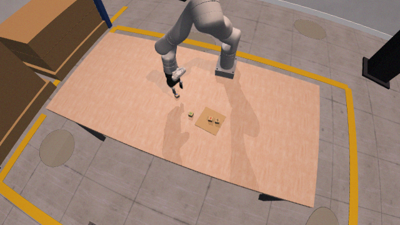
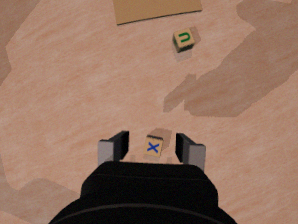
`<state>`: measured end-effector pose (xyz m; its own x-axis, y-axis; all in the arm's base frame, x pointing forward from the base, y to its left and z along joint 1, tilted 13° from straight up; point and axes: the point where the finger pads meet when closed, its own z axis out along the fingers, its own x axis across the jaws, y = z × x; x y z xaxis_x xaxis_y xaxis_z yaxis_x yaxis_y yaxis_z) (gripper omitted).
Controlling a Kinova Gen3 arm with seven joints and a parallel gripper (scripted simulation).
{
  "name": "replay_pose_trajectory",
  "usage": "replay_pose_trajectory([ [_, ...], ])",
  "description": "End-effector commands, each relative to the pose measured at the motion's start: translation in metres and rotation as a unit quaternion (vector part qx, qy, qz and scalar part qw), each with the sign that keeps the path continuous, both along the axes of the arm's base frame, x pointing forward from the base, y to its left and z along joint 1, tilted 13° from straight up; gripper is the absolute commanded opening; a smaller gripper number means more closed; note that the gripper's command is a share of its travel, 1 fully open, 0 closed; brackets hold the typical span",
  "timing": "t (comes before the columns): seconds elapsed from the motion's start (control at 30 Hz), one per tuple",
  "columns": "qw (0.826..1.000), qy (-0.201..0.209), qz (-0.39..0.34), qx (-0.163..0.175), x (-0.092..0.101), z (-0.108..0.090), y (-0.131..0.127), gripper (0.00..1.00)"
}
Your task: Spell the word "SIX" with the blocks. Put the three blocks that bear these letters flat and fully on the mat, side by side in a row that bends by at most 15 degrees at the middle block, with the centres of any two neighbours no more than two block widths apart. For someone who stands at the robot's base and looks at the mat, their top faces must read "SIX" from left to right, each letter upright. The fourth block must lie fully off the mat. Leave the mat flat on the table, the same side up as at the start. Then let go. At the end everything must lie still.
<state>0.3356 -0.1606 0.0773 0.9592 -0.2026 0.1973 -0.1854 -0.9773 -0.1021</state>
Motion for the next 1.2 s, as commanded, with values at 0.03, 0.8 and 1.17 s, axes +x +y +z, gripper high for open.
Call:
replay_pose_trajectory([
  [0.03,1.0,0.001,-0.025,0.004,-0.002,0.0,-0.007,1.0],
  [0.8,0.997,0.0,-0.08,0.016,-0.003,0.001,-0.016,1.0],
  [1.17,0.997,0.0,-0.081,0.016,-0.004,0.001,-0.016,1.0],
])
